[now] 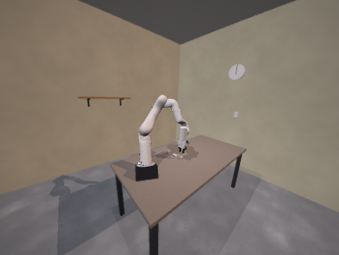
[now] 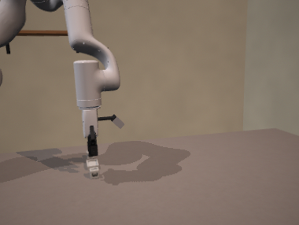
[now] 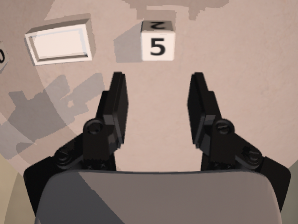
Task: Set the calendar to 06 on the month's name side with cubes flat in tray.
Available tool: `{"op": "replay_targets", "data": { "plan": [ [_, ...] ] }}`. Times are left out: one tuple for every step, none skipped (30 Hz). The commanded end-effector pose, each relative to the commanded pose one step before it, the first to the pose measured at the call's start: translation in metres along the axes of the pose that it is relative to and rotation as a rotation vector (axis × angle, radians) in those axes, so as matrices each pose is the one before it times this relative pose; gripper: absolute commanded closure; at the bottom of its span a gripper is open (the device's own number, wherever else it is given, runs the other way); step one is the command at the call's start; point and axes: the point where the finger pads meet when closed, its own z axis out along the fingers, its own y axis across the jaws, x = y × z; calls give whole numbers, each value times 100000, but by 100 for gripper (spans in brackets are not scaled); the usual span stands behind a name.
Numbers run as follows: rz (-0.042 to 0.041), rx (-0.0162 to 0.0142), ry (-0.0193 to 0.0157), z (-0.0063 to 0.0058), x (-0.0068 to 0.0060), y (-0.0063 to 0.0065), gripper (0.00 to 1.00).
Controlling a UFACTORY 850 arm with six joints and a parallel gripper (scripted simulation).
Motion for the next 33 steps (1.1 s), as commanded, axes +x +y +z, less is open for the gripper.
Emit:
{"op": "replay_targets", "data": {
  "plan": [
    [18,-79,152,-52,65,53,51],
    [0,0,0,0,0,0,51],
    [0,0,0,0,0,0,51],
    [0,0,0,0,0,0,51],
    [0,0,0,0,0,0,51],
    [0,0,0,0,0,0,51],
    [0,0,0,0,0,0,51],
    [0,0,0,0,0,0,51],
    [0,0,0,0,0,0,51],
    [0,0,0,0,0,0,51],
    [0,0,0,0,0,0,51],
    [0,0,0,0,0,0,51],
    [0,0,0,0,0,0,51],
    [0,0,0,0,0,0,51],
    [0,0,0,0,0,0,51],
    [0,0,0,0,0,0,51],
    [0,0,0,0,0,0,51],
    [0,0,0,0,0,0,51],
    [0,0,0,0,0,0,51],
    [0,0,0,0,0,0,51],
    [0,0,0,0,0,0,51],
    [0,0,0,0,0,0,51],
    [0,0,0,2,0,0,51],
    [0,0,0,5,0,0,51],
    [0,0,0,9,0,0,51],
    [0,0,-1,14,0,0,51],
    [0,0,-1,20,0,0,51],
    [0,0,-1,27,0,0,51],
    [0,1,-2,34,0,0,51],
    [0,0,-2,42,0,0,51],
    [0,0,-3,51,0,0,51],
    [1,0,-4,59,0,0,51],
    [1,0,-5,68,0,0,51]
  ]
}}
